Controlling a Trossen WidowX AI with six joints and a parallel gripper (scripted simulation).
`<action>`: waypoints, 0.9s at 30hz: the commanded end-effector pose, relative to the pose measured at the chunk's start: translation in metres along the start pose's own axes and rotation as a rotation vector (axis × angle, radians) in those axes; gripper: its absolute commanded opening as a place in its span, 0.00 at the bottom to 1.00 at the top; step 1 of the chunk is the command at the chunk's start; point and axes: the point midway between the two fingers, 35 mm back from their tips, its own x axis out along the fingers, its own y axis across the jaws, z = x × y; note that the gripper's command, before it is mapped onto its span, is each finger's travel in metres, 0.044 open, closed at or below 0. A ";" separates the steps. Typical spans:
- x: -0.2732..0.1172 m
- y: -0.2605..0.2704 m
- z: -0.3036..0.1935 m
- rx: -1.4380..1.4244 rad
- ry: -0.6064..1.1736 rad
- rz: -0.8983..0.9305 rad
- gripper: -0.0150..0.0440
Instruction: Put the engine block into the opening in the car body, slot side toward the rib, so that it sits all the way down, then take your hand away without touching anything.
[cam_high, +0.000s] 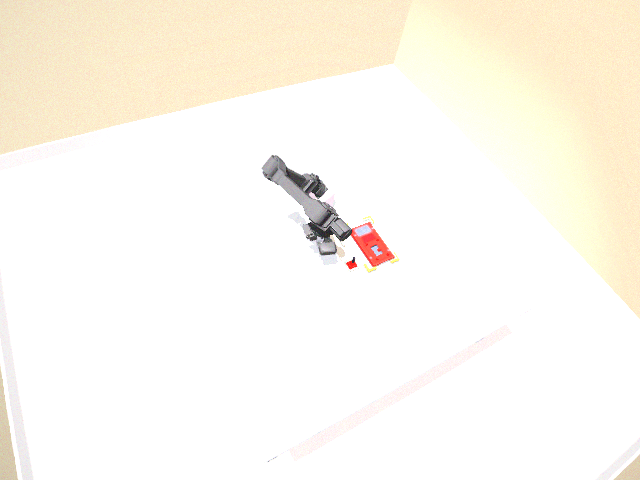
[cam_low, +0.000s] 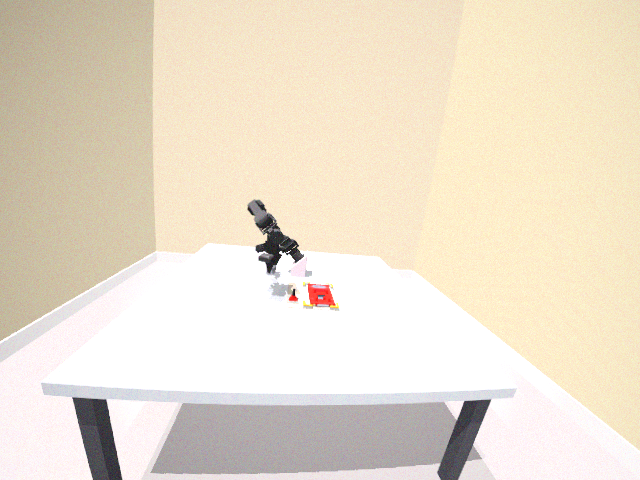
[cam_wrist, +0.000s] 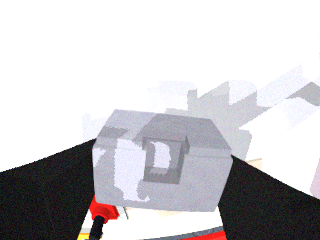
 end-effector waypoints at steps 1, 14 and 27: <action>-0.013 0.000 0.000 0.005 0.007 0.003 0.25; -0.019 -0.004 0.003 0.005 0.000 0.004 0.25; -0.019 -0.005 0.007 0.006 0.114 -0.003 0.25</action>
